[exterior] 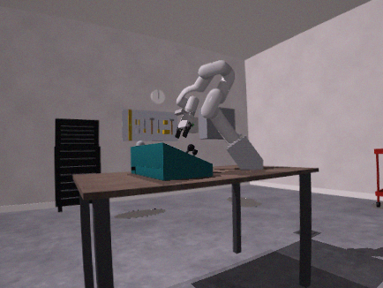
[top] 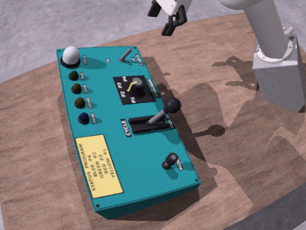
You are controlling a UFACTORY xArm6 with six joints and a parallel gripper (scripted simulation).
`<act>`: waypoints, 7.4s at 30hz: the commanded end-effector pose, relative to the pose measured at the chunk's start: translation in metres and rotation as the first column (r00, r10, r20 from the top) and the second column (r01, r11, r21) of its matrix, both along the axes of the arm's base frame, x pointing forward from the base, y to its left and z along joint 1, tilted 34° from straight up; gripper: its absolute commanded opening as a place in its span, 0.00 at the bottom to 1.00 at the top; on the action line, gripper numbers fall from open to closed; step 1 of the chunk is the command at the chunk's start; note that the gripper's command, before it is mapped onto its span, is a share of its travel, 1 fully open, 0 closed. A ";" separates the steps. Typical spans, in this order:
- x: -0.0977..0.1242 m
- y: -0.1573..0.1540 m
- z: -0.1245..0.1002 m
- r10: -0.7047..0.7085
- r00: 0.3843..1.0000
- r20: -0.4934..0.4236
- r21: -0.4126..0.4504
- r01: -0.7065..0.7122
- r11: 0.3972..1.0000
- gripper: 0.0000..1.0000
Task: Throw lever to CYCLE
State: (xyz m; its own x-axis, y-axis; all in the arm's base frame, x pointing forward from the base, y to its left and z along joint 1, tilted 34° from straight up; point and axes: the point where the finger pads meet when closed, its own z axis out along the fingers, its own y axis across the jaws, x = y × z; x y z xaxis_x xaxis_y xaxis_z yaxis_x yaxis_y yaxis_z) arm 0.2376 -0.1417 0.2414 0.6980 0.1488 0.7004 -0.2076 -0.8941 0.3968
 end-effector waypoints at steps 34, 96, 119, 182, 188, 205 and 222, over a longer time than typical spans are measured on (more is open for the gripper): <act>-0.018 0.001 0.001 -0.009 1.000 -0.029 0.005 0.009 1.000 1.00; -0.018 0.001 0.002 -0.009 1.000 -0.029 0.005 0.009 1.000 1.00; -0.020 0.003 0.003 -0.009 1.000 -0.029 0.005 0.009 1.000 1.00; 0.141 0.104 0.036 -0.003 0.966 0.257 0.083 -0.019 0.996 1.00; 0.142 0.115 0.029 -0.012 0.971 0.239 0.093 -0.011 0.996 1.00; 0.113 0.181 -0.026 -0.044 0.997 0.056 0.072 0.040 0.997 1.00; 0.094 0.195 -0.041 -0.048 0.999 -0.006 0.033 0.048 0.998 0.76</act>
